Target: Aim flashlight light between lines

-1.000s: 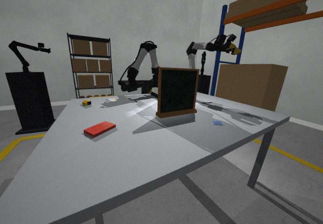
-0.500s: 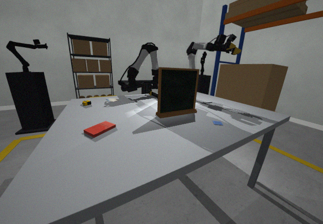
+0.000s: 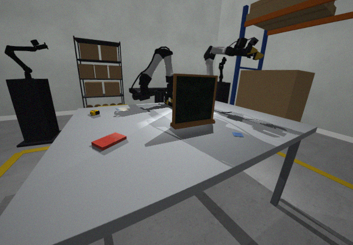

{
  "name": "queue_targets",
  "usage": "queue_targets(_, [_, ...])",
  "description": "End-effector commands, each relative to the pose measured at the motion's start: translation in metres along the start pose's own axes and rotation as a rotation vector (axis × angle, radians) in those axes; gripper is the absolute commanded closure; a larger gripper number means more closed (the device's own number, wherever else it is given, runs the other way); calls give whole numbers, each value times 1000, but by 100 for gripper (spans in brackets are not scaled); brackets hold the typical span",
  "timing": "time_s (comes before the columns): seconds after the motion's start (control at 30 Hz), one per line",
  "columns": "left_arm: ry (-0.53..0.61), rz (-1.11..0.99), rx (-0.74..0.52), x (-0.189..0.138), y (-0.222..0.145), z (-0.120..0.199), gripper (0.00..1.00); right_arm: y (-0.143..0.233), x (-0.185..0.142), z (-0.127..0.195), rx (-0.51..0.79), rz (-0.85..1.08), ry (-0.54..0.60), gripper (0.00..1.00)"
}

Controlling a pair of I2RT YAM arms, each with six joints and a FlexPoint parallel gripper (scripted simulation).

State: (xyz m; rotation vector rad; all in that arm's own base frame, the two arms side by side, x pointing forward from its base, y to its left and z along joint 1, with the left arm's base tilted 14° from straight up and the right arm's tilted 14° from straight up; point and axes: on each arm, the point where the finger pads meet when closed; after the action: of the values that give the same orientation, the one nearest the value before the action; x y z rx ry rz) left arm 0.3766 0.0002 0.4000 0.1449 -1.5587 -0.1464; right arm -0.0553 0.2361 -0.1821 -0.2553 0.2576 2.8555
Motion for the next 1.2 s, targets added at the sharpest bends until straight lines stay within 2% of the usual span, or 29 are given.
queue_targets(0.0, [3,-7,-10,3,0,-1,0,-4,0,-2,-12,-8,0,70])
queue_targets(0.6, [3,-8,-10,3,0,-3,0,-1,-4,-5,0,-18,9,70])
queue_targets(0.63, [63,-12,-28,-25,-13,-8,0,-1,-4,-5,0,-18,9,70])
queue_targets(0.8, [20,-13,-17,-16,-18,-12,0,-1,-4,-5,0,-18,9,70])
queue_targets(1.17, [8,-35,-85,-42,-86,-30,0,-1,-4,-5,0,-18,9,70])
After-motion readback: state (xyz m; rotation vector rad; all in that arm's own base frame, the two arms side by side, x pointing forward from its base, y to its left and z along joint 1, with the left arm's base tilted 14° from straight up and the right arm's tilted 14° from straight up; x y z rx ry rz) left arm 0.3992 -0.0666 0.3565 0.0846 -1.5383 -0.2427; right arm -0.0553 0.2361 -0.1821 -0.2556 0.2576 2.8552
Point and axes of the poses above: on each arm, the point where the finger pads meet when closed, its own z axis back along the fingers, its own y axis across the jaws, x = y × z, and after that the axes turned 11 degrees about -z, right-handed
